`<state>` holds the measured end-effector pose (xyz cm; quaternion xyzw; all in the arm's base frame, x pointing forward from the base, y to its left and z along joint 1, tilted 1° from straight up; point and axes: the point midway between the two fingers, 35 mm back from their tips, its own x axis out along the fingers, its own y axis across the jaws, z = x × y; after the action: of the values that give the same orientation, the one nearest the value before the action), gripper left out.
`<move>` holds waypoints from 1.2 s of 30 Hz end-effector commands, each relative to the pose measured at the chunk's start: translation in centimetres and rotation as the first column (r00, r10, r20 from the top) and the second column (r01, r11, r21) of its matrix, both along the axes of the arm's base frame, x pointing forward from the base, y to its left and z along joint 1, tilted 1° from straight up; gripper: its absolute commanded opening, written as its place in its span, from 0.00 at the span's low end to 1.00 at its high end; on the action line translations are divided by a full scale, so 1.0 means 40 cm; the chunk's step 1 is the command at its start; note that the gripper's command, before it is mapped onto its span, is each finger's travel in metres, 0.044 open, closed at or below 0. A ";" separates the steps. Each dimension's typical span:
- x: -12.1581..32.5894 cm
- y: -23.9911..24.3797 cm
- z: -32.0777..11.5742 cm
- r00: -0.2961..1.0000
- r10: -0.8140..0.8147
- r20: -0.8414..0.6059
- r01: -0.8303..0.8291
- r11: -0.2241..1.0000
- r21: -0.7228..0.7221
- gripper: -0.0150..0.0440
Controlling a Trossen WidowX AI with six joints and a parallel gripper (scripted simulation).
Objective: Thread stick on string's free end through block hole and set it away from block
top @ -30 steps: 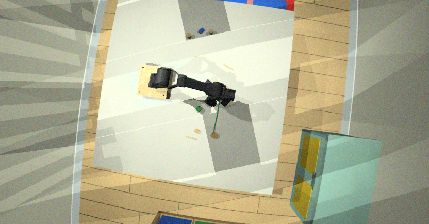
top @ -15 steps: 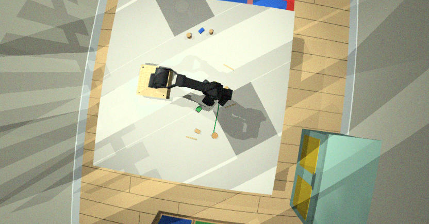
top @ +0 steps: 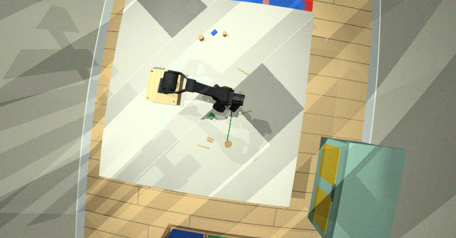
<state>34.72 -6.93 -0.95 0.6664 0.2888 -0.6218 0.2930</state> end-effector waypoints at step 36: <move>-0.080 -0.088 -0.006 1.000 -0.005 0.001 0.005 1.000 0.001 0.25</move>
<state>31.79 -10.27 -1.18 0.6667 0.2849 -0.6247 0.2901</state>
